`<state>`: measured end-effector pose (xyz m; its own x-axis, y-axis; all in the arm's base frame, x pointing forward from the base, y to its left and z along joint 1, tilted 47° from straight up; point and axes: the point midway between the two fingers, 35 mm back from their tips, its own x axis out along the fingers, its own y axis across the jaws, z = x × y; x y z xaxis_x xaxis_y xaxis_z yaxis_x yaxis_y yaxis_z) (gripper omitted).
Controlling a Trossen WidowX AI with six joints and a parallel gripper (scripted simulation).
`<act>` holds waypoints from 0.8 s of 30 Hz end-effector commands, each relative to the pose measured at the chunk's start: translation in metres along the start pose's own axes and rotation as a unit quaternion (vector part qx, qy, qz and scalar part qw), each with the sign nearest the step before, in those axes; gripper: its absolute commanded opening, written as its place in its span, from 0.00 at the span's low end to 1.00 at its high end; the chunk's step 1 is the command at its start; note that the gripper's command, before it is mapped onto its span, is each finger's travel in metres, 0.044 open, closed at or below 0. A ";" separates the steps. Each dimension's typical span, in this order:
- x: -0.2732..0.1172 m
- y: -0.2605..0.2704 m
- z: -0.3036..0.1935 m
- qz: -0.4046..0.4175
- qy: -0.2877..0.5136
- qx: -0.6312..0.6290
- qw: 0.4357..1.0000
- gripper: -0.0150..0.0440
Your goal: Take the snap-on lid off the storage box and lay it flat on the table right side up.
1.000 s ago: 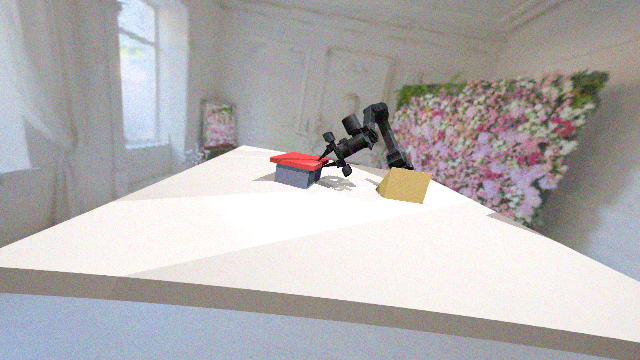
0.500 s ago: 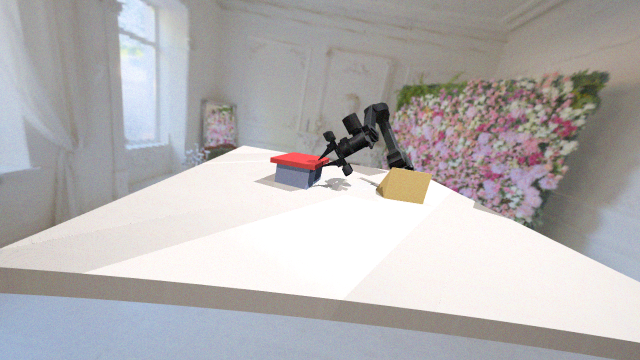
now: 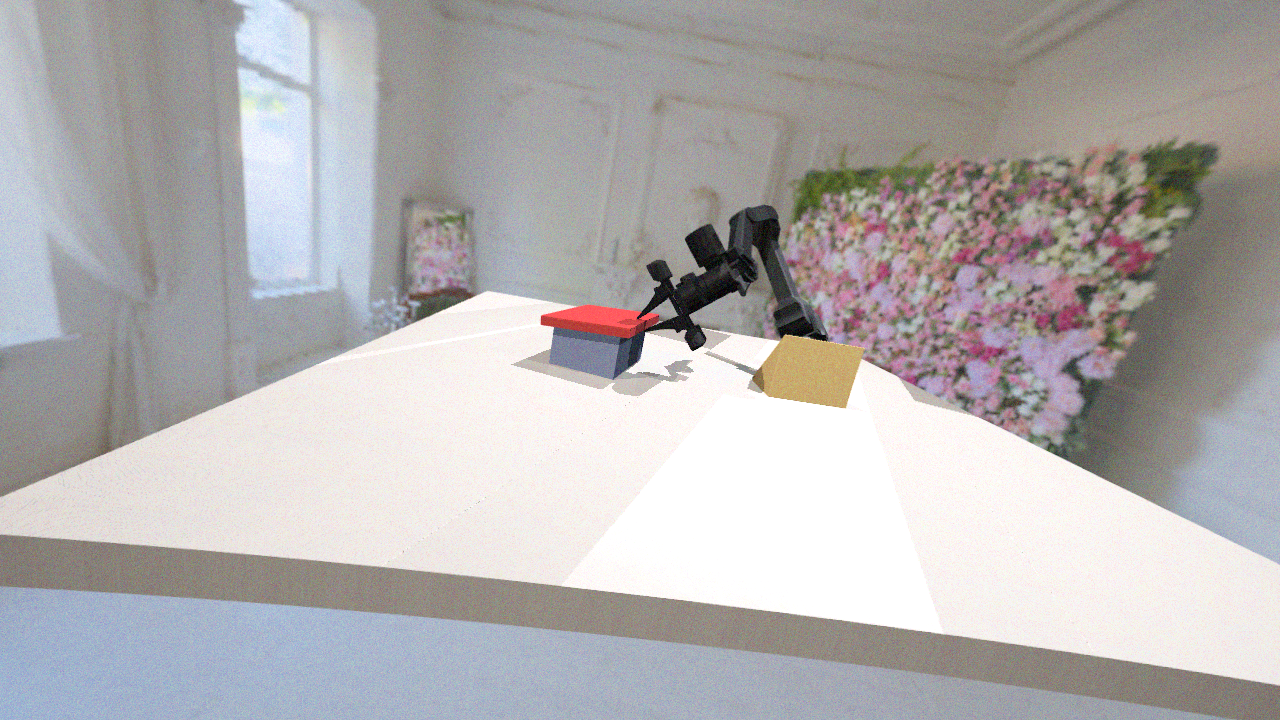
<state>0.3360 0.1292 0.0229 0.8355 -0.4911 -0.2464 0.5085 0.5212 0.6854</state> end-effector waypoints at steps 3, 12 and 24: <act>-0.003 0.003 0.000 0.003 0.000 0.003 1.000 0.25; -0.002 0.003 0.000 0.002 0.001 0.001 1.000 0.25; -0.001 0.004 0.000 0.002 0.001 0.001 1.000 0.25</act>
<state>0.3358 0.1320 0.0255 0.8379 -0.4883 -0.2440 0.5043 0.5215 0.6882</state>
